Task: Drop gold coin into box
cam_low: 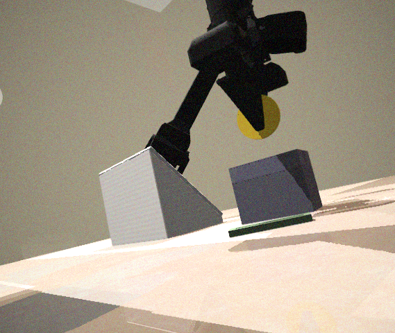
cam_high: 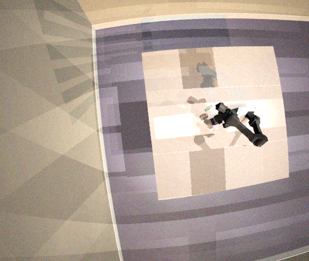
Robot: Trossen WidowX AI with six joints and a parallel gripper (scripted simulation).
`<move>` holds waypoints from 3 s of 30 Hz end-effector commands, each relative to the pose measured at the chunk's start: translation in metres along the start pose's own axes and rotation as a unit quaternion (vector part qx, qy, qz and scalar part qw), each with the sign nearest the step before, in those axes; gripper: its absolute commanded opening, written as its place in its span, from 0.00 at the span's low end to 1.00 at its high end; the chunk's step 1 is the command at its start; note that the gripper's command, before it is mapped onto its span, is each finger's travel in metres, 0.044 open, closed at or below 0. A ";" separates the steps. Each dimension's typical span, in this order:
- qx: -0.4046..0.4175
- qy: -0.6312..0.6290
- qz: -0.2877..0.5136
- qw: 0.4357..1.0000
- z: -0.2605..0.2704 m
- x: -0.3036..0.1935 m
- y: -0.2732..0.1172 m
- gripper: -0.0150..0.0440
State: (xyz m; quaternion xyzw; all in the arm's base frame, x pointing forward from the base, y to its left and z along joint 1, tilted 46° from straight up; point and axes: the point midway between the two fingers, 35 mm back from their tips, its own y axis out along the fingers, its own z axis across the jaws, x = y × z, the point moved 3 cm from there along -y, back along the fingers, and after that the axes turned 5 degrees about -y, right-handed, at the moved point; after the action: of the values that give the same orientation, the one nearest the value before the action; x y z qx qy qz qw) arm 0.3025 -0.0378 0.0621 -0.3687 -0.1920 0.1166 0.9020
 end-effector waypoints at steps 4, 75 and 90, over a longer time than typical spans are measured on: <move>0.002 0.001 -0.001 1.000 0.018 -0.004 0.002 0.25; 0.001 0.004 0.001 1.000 0.032 -0.008 0.018 0.25; -0.002 0.001 0.002 1.000 0.032 -0.007 0.021 0.39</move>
State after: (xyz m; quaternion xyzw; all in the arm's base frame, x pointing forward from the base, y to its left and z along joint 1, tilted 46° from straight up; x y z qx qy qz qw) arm 0.2808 -0.0056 0.0658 -0.3705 -0.1898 0.1174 0.9016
